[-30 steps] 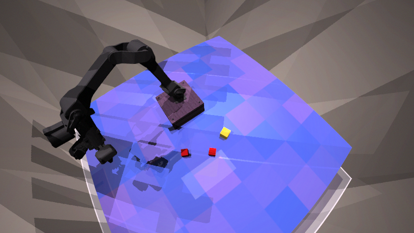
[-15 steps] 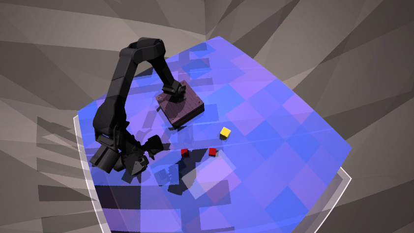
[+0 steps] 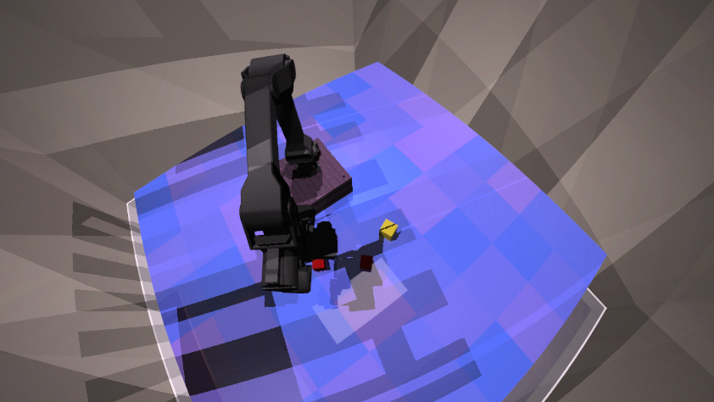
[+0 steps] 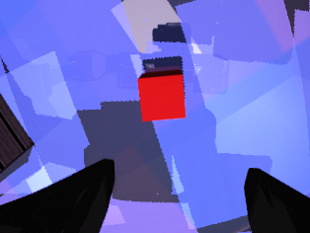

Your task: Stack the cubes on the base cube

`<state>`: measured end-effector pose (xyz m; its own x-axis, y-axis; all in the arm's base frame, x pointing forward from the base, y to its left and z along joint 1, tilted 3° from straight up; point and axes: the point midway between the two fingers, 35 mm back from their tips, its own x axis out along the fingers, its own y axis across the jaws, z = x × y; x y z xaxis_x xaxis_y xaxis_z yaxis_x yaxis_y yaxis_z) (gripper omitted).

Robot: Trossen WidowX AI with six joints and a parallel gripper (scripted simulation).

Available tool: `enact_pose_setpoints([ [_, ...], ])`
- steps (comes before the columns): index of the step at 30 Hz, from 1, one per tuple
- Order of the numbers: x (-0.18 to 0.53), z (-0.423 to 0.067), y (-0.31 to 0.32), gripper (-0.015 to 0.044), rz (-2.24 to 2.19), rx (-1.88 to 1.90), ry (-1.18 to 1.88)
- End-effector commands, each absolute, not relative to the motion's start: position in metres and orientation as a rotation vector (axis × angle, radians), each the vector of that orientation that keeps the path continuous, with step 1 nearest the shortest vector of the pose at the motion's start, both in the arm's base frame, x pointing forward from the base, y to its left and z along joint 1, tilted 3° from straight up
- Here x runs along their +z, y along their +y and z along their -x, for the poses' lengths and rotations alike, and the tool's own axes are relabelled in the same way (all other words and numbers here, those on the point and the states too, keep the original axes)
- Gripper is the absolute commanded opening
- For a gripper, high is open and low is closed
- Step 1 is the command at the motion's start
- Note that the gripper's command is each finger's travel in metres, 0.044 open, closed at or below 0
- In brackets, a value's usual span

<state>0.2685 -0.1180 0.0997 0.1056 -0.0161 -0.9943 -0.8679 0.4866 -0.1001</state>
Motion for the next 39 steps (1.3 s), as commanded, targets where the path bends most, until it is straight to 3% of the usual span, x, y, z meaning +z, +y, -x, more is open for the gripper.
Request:
enact_pose_setpoints([
  [1,0.097,-0.263,-0.105,0.0265,0.986,0.874,1.31],
  [8,0.095,-0.264,-0.105,0.0265,0.986,0.874,1.31],
  [15,0.036,-0.268,-0.106,0.0265,0.986,0.874,1.31],
  [39,0.004,-0.271,-0.107,0.0265,0.986,0.875,1.31],
])
